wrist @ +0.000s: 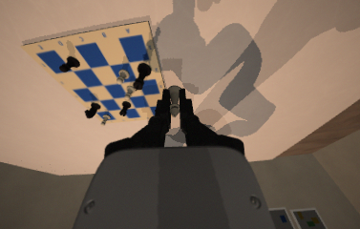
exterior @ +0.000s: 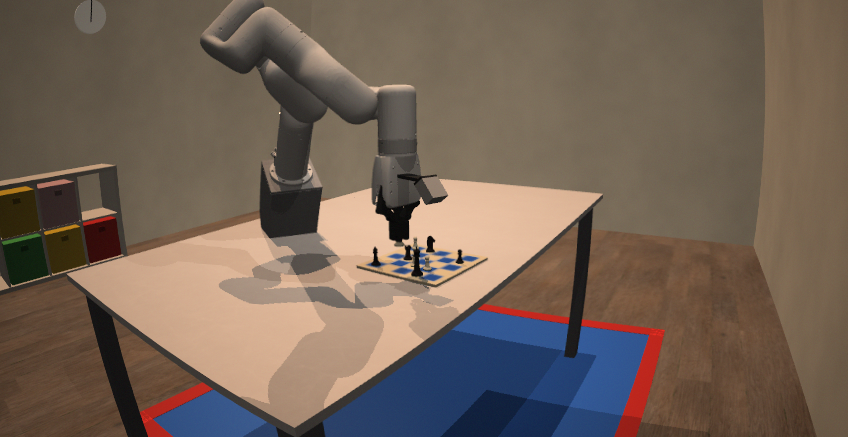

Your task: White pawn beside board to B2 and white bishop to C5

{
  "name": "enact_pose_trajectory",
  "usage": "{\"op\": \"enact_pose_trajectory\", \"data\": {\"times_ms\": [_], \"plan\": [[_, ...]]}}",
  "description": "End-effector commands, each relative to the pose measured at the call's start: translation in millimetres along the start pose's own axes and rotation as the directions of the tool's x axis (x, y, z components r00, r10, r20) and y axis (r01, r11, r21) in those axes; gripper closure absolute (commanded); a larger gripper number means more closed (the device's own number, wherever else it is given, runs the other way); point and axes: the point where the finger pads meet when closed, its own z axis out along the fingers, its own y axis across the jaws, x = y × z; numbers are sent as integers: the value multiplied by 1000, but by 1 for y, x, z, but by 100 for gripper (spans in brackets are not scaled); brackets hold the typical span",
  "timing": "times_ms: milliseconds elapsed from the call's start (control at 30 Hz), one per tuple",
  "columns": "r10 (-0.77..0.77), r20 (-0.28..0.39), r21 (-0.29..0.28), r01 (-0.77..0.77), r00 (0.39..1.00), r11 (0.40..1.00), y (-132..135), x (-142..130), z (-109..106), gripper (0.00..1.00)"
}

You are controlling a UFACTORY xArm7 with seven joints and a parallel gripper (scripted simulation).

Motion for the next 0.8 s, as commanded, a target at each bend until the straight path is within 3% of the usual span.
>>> {"op": "enact_pose_trajectory", "data": {"times_ms": [0,300,400,467,500,600,667,733,767], "plan": [[1,0,3,-1,1000,1000,1,-2,-14,100],[0,0,3,0,1000,1000,0,-3,-14,100],[-27,-1,7,27,1000,1000,-48,-36,-18,100],[-27,-1,7,27,1000,1000,-48,-36,-18,100],[-43,-2,8,43,999,999,-73,-58,-20,100],[-43,-2,8,43,999,999,-73,-58,-20,100],[-74,-1,5,74,997,997,-111,-105,-22,100],[-74,-1,5,74,997,997,-111,-105,-22,100],[-84,-1,4,84,996,996,-121,-121,-22,100]]}}
